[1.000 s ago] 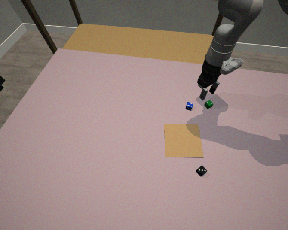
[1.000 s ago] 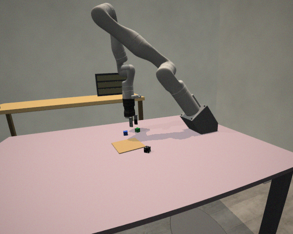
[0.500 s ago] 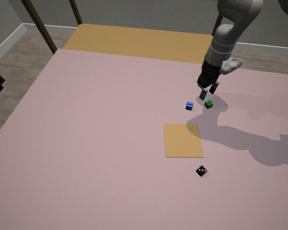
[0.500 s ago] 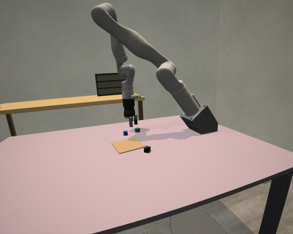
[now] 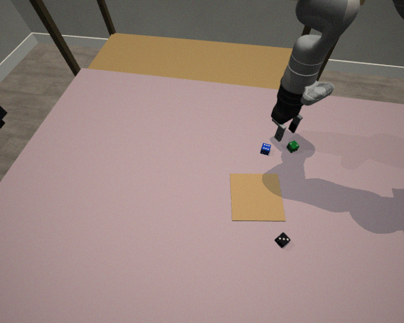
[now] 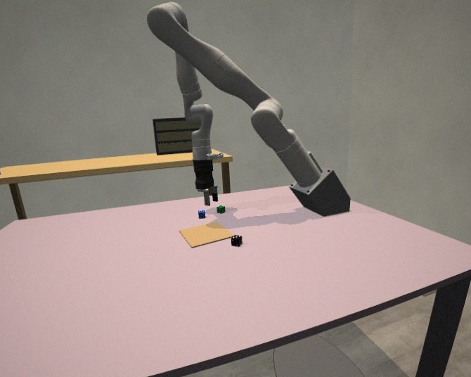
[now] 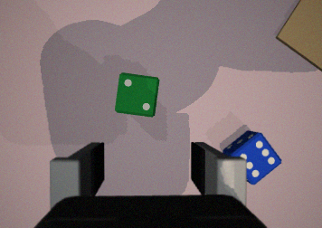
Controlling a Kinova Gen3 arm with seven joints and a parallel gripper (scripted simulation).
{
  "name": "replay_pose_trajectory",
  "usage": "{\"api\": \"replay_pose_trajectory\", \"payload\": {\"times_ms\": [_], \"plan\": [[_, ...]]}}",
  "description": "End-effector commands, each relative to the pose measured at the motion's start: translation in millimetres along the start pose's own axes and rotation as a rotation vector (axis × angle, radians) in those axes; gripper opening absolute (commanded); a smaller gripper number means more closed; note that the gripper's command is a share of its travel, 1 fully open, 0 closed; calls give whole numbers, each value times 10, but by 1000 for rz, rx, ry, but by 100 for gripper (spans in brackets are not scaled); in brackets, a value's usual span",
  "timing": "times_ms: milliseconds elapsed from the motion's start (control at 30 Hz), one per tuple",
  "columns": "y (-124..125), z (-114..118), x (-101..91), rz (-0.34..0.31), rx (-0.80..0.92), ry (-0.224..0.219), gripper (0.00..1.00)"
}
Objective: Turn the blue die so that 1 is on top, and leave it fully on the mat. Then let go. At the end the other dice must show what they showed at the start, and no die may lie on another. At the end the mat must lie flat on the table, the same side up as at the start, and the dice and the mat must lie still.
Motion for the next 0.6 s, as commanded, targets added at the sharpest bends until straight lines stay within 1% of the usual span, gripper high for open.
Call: {"api": "replay_pose_trajectory", "payload": {"times_ms": [0, 567], "plan": [[-33, 83, -8, -5, -13, -5, 100], [-162, 435, -10, -5, -13, -5, 100]]}}
Point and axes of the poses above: the point where the finger pads meet when closed, its own x axis out along the fingers, its own z axis across the jaws, y = z × x, the point moved 10 cm from there along -x, back along the fingers, and after that the axes turned 8 degrees about x, right-handed, at the moved point
